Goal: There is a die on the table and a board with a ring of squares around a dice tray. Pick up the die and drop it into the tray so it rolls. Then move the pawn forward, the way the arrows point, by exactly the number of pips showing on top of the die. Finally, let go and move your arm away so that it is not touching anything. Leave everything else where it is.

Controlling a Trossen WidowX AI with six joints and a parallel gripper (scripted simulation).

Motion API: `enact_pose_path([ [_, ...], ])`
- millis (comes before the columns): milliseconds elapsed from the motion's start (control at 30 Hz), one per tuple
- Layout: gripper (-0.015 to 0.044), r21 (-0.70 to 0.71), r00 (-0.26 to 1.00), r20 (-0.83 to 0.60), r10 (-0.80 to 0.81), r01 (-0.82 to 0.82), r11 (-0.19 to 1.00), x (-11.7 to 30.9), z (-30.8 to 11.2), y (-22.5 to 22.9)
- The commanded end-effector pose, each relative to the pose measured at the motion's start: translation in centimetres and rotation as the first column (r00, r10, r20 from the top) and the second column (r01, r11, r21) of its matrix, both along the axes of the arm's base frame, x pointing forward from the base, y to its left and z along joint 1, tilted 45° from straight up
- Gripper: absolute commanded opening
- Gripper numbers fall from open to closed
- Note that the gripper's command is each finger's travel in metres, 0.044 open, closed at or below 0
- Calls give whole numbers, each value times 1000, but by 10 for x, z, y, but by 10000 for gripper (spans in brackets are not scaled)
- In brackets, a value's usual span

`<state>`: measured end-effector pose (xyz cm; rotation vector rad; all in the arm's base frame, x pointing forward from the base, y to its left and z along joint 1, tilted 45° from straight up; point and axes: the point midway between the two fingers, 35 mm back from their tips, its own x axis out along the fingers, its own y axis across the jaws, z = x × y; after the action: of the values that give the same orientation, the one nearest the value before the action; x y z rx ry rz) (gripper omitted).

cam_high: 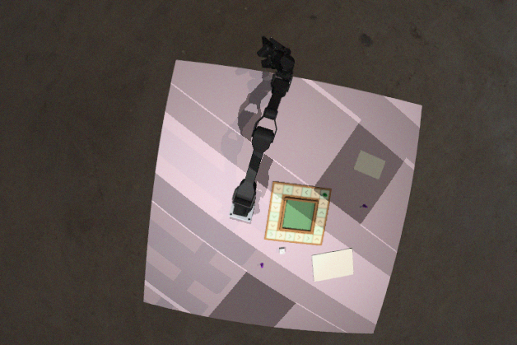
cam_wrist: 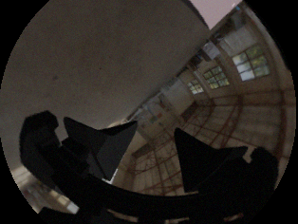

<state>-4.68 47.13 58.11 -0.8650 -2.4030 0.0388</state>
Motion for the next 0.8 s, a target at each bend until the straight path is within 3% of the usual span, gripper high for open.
enact_pose_path([
  [0,275,-79,996,-61,-61,56,995,39,-4,5],
  [400,275,-355,906,-271,-326,220,908,186,-39,7],
  [767,275,-589,669,-414,-618,321,742,333,-102,-26],
])
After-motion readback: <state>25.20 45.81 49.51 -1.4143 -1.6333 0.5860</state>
